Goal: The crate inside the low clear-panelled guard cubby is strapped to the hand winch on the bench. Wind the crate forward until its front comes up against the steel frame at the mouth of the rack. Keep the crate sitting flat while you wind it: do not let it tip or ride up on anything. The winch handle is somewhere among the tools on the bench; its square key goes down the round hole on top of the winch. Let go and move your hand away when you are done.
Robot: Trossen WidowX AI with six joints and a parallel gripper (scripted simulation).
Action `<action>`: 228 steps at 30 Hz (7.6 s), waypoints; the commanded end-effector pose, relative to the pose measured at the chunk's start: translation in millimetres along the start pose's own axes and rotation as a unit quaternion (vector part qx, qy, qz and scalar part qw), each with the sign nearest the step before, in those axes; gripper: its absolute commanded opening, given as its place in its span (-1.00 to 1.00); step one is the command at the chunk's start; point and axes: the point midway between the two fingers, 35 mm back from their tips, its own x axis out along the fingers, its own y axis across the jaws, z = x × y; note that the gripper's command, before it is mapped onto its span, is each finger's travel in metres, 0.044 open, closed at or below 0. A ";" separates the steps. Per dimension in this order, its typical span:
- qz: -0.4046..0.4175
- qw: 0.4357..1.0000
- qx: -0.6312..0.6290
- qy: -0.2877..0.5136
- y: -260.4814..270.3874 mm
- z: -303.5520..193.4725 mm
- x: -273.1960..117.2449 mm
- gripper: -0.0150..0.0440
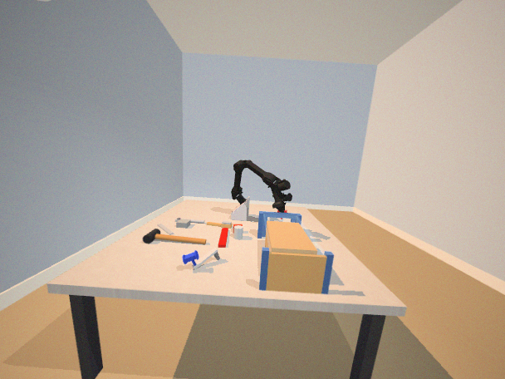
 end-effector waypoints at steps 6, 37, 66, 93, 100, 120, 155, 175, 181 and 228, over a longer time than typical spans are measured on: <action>0.009 1.000 -0.004 -0.011 20.6 18.6 7.0 -0.49; 0.011 1.000 -0.005 -0.013 65.6 36.6 13.0 -0.49; 0.014 1.000 -0.005 -0.014 111.0 34.9 10.8 -0.49; 0.016 1.000 -0.006 -0.014 149.1 17.1 2.4 -0.49; 0.016 1.000 -0.006 -0.013 157.0 10.5 -0.5 -0.49; 0.017 1.000 -0.007 -0.012 175.4 -12.7 -10.6 -0.49; 0.018 1.000 -0.007 -0.010 185.7 -61.5 -31.0 -0.49; 0.018 1.000 -0.008 -0.009 178.2 -89.1 -42.3 -0.49; 0.018 1.000 -0.008 -0.008 174.2 -96.9 -45.4 -0.49; 0.014 1.000 -0.007 -0.005 103.7 -144.8 -64.0 -0.49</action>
